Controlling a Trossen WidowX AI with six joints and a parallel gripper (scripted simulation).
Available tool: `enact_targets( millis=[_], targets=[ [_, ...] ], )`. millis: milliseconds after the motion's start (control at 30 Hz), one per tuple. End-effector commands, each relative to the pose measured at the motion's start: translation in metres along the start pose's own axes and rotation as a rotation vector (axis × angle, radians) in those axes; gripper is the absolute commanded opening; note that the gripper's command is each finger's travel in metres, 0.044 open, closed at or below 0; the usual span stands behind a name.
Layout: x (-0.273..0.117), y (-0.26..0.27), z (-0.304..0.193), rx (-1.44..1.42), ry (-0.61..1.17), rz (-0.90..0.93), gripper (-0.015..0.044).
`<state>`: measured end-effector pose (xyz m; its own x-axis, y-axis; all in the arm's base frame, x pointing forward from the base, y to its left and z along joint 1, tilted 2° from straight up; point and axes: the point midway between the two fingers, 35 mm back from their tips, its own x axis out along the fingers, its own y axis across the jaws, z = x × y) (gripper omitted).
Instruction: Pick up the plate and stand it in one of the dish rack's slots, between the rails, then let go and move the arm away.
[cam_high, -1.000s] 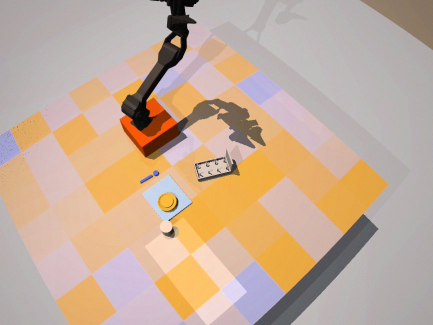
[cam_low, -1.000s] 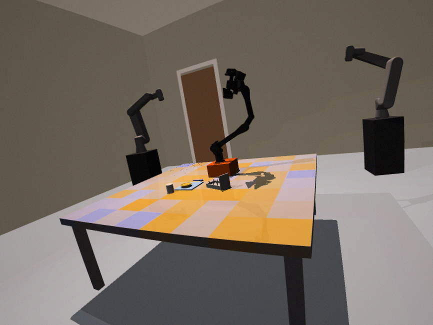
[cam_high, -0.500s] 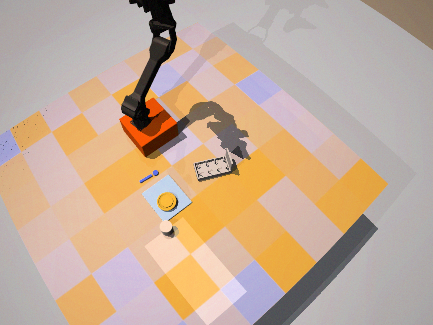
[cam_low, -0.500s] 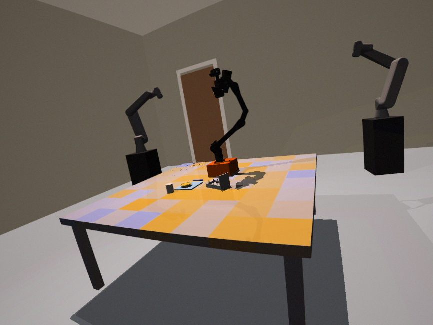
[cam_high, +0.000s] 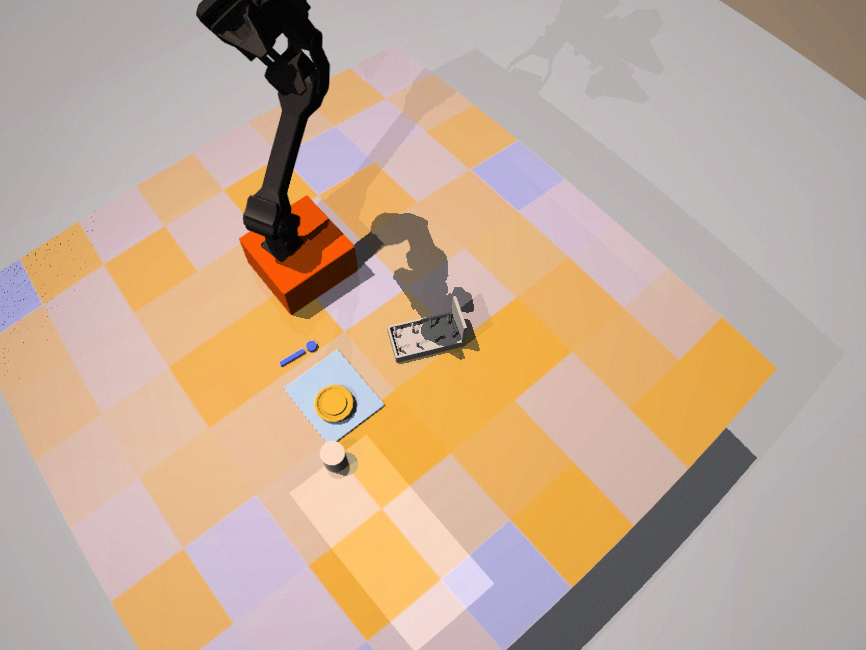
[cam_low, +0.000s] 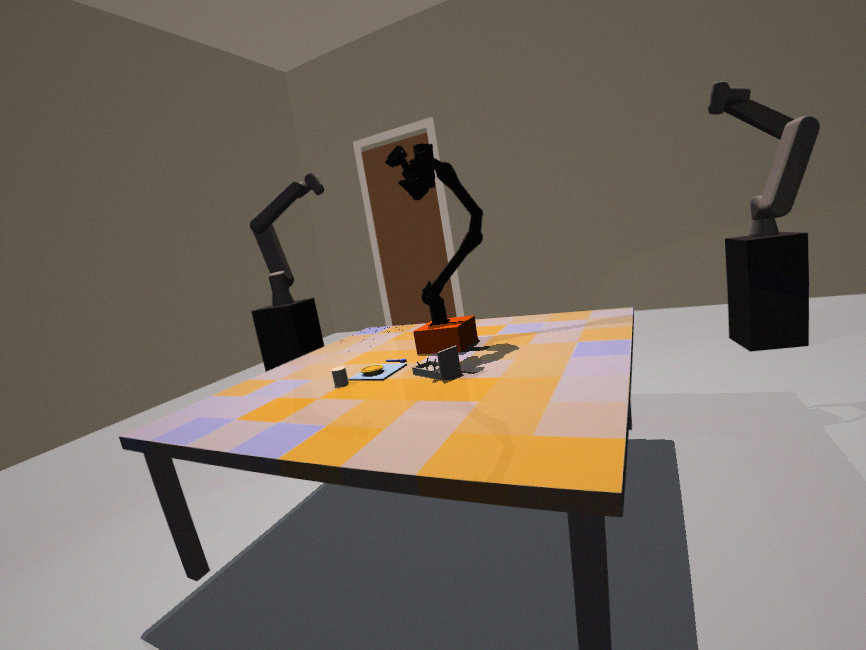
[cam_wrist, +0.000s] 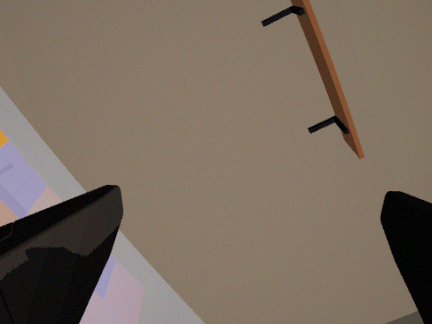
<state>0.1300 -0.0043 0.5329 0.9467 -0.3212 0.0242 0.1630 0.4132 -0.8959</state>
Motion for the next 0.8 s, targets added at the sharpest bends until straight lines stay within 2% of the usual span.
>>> enact_targets(
  millis=[0, 400, 767],
  targets=[
    [0.017, -0.002, -0.030, 0.126, 0.042, 0.045, 0.0400],
    [0.073, 0.014, -0.111, 0.454, 0.195, 0.205, 0.0400],
    [0.127, 0.061, -0.172, 0.691, 0.392, 0.382, 0.0400]
  ],
)
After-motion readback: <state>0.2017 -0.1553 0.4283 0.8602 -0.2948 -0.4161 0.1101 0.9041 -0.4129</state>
